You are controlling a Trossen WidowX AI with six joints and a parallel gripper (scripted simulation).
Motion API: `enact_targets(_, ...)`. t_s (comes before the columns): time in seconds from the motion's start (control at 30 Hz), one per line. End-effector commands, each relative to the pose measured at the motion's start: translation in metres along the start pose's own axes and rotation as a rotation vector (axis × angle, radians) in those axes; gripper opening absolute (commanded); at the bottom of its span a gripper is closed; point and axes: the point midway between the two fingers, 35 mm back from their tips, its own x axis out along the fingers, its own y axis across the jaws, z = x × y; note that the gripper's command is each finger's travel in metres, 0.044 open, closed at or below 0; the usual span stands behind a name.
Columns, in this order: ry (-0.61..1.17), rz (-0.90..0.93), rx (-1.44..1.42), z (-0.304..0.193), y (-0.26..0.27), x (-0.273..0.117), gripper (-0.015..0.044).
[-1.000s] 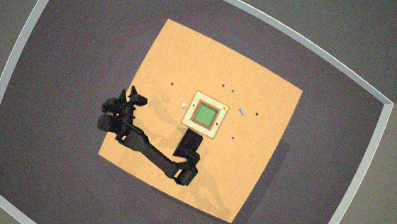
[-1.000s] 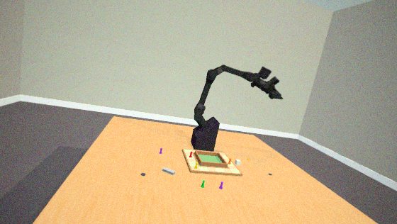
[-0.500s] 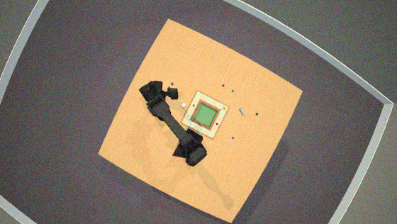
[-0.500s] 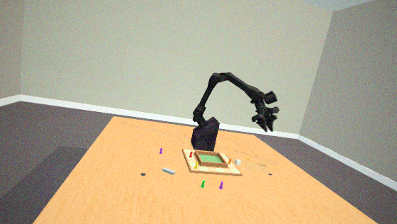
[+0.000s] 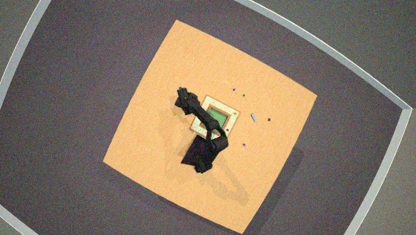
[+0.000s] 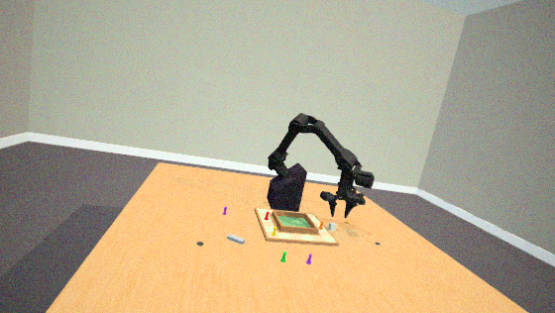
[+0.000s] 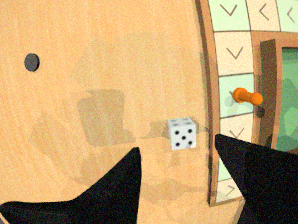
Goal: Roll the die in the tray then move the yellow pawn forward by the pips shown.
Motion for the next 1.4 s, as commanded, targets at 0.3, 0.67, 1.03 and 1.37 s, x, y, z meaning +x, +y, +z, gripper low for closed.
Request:
enact_targets(0.3,0.044,-0.012,0.032,-0.012,-0.011,0.022,0.0275)
enact_targets(0.67,0.044,-0.013,0.032,-0.013,-0.012,0.030,0.0275)
enact_targets(1.03,0.044,-0.014,0.032,-0.014,-0.012,0.048,0.0275)
enact_targets(1.37,0.044,-0.014,0.032,-0.014,-0.013,0.054,0.0144)
